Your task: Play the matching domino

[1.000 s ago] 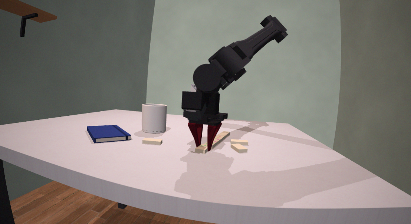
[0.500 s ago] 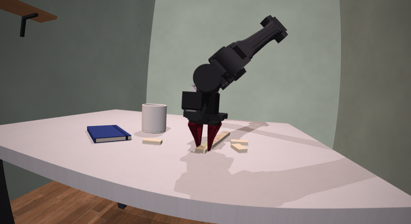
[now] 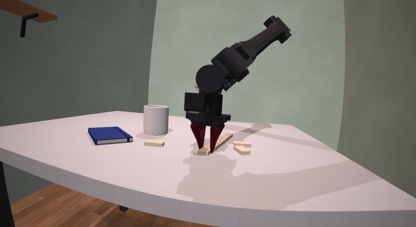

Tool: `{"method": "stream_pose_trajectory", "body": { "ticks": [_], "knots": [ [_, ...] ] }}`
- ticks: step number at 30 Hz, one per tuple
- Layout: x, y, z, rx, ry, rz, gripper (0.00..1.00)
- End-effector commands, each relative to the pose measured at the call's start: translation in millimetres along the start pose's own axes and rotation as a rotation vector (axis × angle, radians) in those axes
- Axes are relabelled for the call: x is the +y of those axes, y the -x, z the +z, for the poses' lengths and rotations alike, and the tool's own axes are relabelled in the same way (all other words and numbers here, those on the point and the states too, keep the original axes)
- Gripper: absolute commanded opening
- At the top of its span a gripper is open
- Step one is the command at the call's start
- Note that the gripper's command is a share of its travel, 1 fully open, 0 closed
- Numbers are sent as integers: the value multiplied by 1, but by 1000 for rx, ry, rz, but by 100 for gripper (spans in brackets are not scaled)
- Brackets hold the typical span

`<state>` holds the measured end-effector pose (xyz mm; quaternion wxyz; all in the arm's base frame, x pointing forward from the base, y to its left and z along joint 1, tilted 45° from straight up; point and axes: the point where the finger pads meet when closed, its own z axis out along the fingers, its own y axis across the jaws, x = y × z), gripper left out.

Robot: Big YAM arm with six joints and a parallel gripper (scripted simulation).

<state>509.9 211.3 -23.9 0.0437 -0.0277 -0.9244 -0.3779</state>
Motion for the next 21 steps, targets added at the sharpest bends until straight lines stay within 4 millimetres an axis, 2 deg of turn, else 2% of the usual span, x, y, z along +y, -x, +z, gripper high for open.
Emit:
{"method": "stream_pose_trajectory", "body": {
  "ticks": [1, 7, 14, 15, 21],
  "knots": [
    [9, 3, -4, -10, 1, -17, 22],
    [20, 4, -3, -12, 1, -39, 22],
    [20, 4, -3, -12, 1, -39, 22],
    [4, 3, -4, -10, 0, -7, 22],
    [13, 4, -3, -12, -1, -18, 22]
  ]
}}
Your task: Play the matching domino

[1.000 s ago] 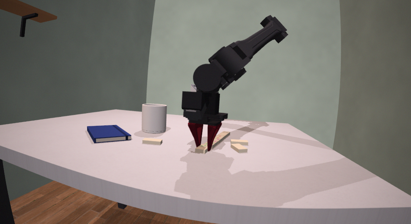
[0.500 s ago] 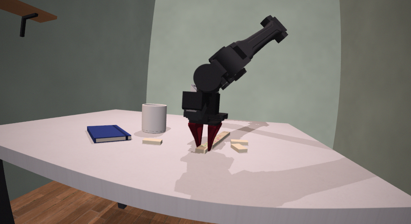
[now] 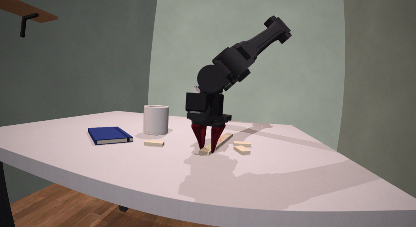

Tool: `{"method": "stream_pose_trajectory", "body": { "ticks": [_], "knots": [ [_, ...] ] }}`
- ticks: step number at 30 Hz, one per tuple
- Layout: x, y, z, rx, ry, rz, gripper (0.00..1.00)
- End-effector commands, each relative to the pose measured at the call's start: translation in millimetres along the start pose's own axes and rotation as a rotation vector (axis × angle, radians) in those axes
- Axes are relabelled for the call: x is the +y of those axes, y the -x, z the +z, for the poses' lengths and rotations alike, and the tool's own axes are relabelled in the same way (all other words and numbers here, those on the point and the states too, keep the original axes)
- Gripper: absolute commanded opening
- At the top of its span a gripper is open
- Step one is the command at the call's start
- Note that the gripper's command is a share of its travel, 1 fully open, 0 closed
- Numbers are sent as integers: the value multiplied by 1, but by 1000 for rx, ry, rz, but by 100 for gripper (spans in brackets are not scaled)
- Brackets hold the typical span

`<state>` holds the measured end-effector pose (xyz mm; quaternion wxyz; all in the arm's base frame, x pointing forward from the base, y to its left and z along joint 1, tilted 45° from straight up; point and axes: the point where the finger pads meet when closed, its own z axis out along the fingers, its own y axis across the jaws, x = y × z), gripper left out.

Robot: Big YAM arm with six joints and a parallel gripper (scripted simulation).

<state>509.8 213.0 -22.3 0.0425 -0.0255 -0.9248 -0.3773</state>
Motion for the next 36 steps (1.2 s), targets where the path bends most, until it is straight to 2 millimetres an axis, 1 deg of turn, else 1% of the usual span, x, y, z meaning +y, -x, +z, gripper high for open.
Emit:
{"method": "stream_pose_trajectory", "body": {
  "ticks": [1, 3, 10, 11, 20, 27, 28, 36],
  "knots": [
    [12, 5, -3, -12, 1, -15, 22],
    [15, 5, -3, -12, 0, -19, 22],
    [15, 5, -3, -12, 0, -19, 22],
    [3, 3, -4, -9, 2, -2, 22],
    [18, 5, -3, -12, 1, -23, 22],
    [18, 5, -3, -12, 1, -23, 22],
    [3, 3, -4, -9, 2, -2, 22],
    [18, 5, -4, -12, 1, -25, 22]
  ]
}}
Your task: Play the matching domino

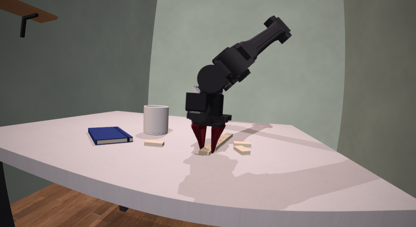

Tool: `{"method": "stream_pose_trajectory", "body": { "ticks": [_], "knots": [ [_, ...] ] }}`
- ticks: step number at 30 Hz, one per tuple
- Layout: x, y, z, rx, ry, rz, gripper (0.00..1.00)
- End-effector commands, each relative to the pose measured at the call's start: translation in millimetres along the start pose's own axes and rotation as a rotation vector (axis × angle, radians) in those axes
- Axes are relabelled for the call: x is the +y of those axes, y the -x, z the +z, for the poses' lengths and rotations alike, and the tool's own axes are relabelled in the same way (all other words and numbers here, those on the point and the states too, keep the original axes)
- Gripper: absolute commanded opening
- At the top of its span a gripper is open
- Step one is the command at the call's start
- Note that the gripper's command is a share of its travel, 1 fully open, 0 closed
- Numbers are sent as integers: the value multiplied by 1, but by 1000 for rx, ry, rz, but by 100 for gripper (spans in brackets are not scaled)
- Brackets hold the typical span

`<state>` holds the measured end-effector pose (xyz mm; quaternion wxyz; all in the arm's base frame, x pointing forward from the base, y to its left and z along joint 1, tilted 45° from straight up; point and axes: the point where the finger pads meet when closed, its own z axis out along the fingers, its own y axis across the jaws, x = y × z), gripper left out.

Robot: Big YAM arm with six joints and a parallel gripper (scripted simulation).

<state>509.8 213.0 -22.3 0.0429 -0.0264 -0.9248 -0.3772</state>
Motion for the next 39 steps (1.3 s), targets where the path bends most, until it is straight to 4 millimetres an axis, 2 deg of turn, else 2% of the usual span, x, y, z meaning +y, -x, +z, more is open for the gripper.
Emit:
{"method": "stream_pose_trajectory", "body": {
  "ticks": [1, 8, 9, 18, 25, 26, 39],
  "knots": [
    [20, 6, -4, -12, 1, -30, 22],
    [20, 6, -4, -12, 1, -30, 22],
    [3, 3, -4, -9, 0, -6, 22],
    [23, 6, -4, -13, -1, -34, 22],
    [23, 6, -4, -13, -1, -34, 22],
    [4, 3, -4, -10, -2, -8, 22],
    [16, 6, -3, -14, -3, -18, 22]
  ]
}}
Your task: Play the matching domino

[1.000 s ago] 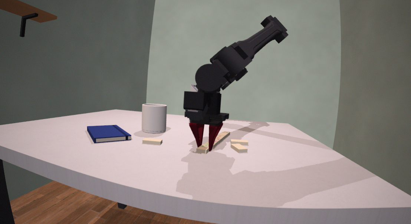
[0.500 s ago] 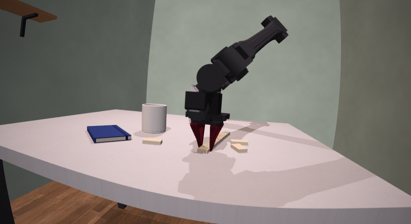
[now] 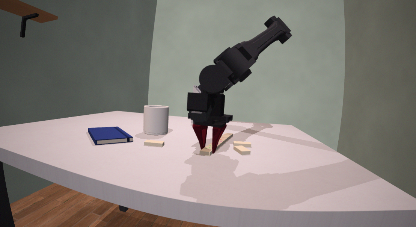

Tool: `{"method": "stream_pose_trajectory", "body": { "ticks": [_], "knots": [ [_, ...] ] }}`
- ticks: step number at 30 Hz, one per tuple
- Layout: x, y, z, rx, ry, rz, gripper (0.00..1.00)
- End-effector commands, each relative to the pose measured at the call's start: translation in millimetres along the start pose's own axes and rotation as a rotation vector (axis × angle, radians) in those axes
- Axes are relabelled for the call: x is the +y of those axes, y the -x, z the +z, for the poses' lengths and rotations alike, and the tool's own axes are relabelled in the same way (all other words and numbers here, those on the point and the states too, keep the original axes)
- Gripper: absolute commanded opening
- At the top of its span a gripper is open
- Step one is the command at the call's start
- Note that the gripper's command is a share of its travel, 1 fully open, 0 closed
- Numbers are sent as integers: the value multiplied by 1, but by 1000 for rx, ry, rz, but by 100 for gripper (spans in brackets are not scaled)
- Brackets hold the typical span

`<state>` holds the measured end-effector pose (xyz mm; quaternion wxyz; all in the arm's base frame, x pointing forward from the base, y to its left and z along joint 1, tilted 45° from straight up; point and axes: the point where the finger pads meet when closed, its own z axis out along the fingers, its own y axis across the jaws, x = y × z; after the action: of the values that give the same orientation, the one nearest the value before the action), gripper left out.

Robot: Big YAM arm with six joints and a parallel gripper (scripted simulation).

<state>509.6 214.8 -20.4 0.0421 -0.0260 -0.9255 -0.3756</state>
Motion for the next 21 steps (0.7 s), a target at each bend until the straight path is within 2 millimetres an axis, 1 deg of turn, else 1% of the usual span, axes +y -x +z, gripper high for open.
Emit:
{"method": "stream_pose_trajectory", "body": {
  "ticks": [1, 3, 4, 13, 20, 21],
  "knots": [
    [14, 6, -3, -12, 1, -16, 22],
    [14, 6, -3, -12, 1, -16, 22],
    [2, 3, -4, -9, 2, -3, 22],
    [16, 6, -3, -13, 1, -20, 22],
    [16, 6, -3, -13, 1, -20, 22],
    [3, 3, -4, -9, 2, -3, 22]
  ]
}}
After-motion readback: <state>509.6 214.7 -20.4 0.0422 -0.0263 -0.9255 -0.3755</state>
